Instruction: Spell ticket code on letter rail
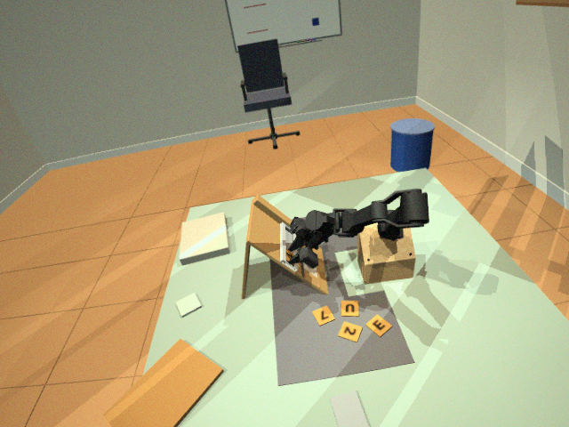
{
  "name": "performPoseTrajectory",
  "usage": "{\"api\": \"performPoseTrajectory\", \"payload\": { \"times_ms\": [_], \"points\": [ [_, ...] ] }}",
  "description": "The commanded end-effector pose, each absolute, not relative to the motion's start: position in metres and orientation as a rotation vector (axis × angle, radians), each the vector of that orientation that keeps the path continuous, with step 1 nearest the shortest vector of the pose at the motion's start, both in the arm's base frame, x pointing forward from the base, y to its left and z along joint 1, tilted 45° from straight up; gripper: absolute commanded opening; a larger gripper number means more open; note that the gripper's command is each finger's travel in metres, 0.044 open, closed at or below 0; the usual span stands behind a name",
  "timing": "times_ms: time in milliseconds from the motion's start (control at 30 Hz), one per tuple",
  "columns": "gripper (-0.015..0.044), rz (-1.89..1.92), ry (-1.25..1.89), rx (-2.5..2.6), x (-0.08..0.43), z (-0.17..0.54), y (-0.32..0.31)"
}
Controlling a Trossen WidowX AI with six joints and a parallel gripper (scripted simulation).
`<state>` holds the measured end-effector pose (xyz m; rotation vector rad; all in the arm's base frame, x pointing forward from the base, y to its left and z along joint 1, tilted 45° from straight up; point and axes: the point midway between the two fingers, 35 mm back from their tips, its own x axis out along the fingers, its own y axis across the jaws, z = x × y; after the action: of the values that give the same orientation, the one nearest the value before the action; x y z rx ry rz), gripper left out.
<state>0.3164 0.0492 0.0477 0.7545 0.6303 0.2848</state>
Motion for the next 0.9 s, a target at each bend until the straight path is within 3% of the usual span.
{"api": "performPoseTrajectory", "payload": {
  "times_ms": [0, 867],
  "points": [
    [0.0000, 0.287, 0.639, 0.752, 0.3153, 0.0435, 0.0481],
    [0.0000, 0.286, 0.639, 0.751, 0.3167, 0.0355, 0.0388]
  ]
}}
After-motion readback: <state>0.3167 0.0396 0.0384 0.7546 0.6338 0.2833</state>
